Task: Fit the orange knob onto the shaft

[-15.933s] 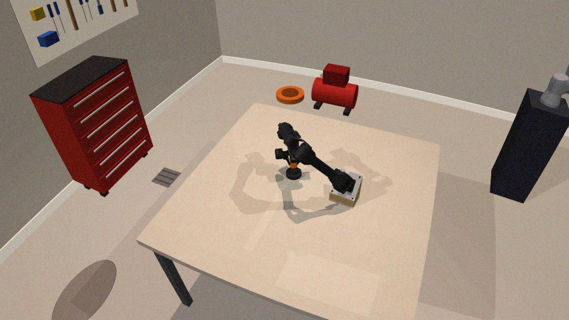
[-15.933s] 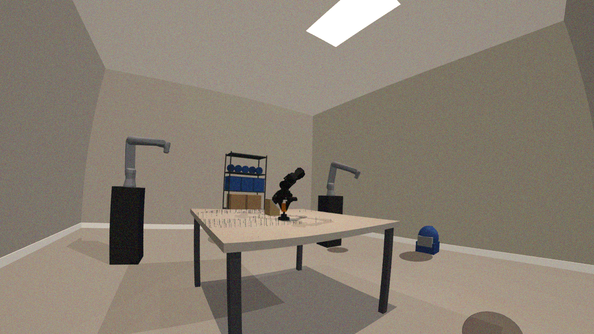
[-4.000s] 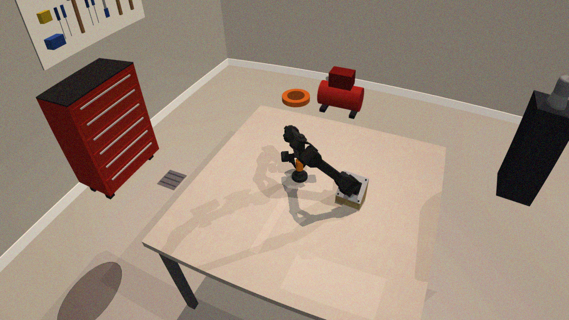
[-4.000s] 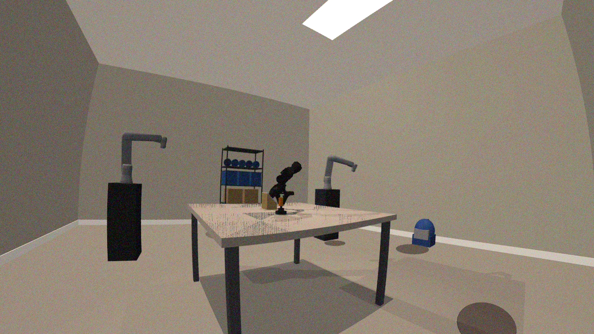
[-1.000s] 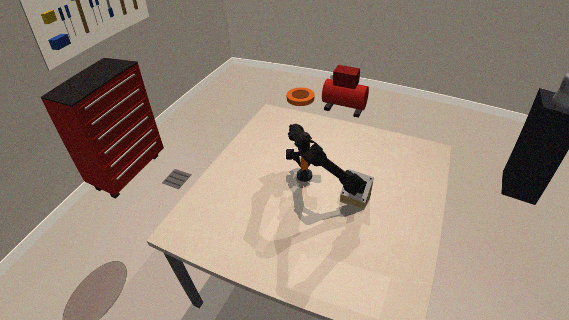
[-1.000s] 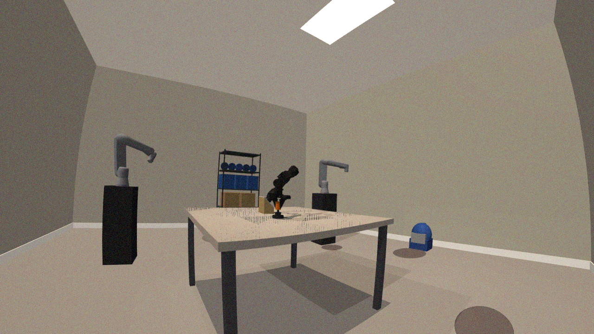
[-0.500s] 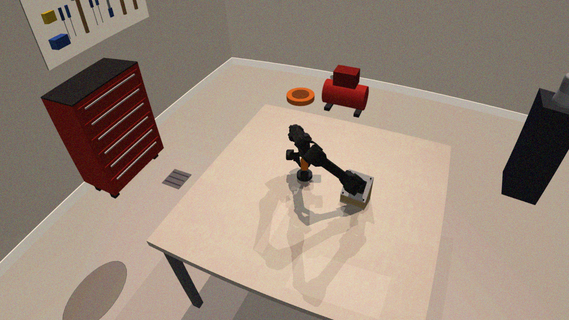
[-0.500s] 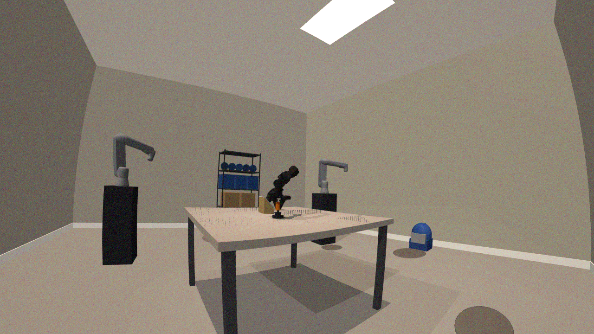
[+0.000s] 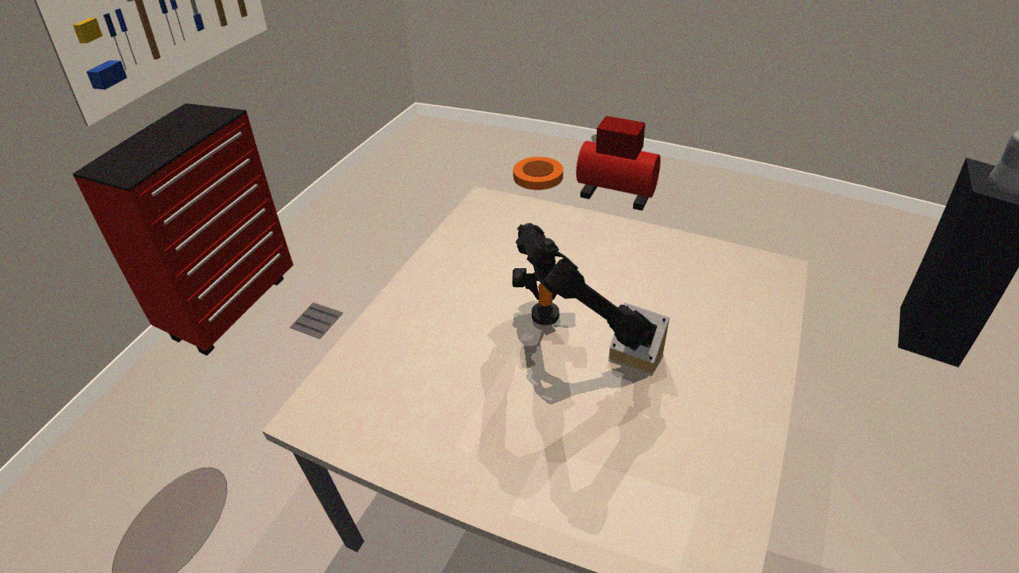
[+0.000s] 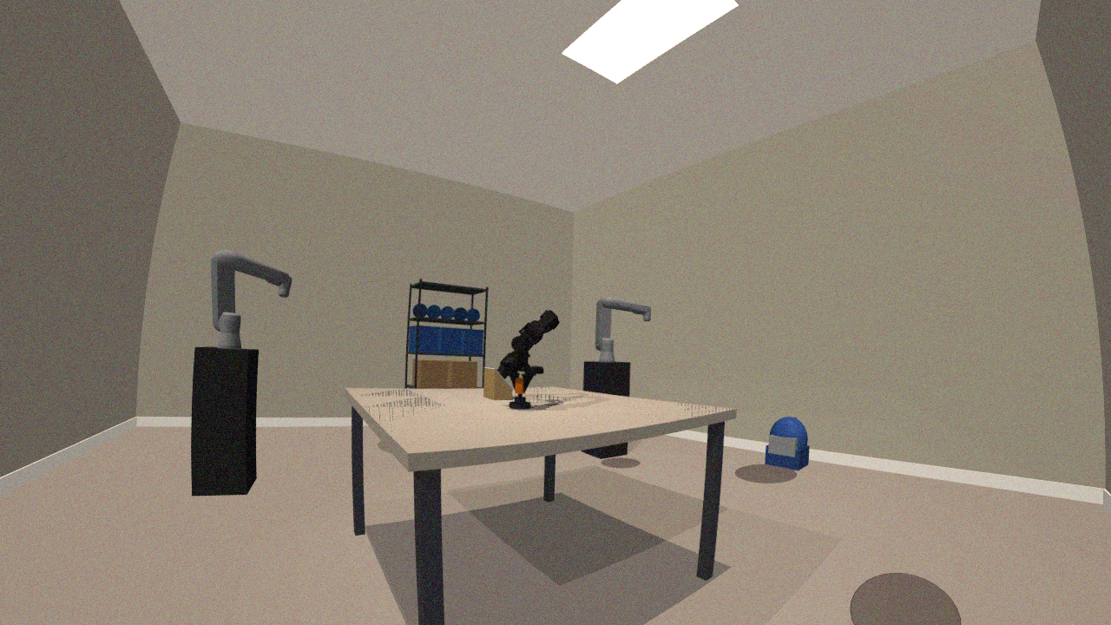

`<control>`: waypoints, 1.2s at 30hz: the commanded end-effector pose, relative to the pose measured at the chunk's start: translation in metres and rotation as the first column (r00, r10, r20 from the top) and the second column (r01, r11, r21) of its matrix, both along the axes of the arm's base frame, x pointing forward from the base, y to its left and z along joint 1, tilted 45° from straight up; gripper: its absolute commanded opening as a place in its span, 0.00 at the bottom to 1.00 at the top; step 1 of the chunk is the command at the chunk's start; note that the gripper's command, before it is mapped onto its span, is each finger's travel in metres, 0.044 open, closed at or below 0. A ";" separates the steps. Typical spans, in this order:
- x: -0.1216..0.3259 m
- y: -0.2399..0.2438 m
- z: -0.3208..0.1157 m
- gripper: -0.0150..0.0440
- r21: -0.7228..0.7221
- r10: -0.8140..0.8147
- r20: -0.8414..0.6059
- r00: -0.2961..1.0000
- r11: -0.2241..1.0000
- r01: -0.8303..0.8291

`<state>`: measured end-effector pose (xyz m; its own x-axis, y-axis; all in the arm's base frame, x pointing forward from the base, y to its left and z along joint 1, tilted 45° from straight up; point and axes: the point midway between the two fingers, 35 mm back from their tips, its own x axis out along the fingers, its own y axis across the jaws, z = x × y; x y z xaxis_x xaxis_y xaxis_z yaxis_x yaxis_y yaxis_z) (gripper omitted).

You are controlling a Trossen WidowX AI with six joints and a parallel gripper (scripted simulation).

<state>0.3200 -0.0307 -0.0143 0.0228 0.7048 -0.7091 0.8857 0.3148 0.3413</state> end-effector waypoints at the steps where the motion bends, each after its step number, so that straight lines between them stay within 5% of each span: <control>1: 0.000 0.000 0.000 0.25 0.002 -0.002 -0.001 1.000 1.000 0.002; 36: 0.000 0.011 -0.011 0.25 0.003 0.000 0.001 1.000 1.000 0.000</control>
